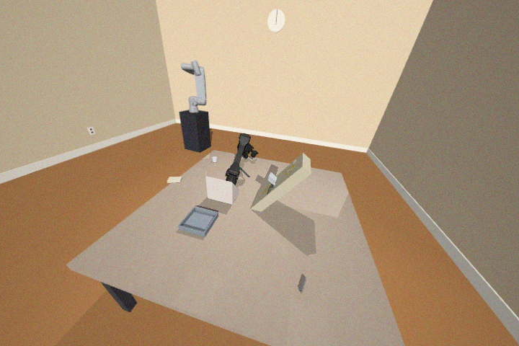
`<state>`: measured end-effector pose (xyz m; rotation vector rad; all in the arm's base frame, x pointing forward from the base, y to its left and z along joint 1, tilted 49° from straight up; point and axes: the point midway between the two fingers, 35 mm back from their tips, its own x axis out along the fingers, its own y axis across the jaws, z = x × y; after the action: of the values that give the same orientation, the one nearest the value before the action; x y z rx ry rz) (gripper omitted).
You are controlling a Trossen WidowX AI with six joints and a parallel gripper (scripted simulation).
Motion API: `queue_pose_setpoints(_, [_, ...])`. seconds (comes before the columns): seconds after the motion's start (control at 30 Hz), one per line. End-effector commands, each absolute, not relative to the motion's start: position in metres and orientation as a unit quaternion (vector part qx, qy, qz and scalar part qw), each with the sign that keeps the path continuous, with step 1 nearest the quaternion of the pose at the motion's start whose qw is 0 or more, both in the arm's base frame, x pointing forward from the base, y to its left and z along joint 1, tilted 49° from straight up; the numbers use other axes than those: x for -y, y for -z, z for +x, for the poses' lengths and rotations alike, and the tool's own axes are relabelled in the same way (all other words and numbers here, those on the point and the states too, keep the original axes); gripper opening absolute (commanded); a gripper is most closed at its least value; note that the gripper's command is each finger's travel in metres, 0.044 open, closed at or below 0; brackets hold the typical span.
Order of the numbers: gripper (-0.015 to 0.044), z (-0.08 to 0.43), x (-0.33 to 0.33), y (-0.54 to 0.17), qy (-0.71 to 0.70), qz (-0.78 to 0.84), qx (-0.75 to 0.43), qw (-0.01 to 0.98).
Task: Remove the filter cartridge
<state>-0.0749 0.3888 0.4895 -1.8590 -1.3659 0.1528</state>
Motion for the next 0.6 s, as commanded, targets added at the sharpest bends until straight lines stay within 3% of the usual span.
queue_pose_setpoints(0.0, [0.0374, -0.074, -0.389, -0.489, -0.061, -0.736, 0.54, 0.404])
queue_pose_setpoints(0.33, [0.0111, -0.006, -0.403, -0.485, -0.074, -0.738, 0.501, 0.446])
queue_pose_setpoints(0.57, [0.0101, 0.051, -0.411, -0.478, -0.082, -0.741, 0.474, 0.468])
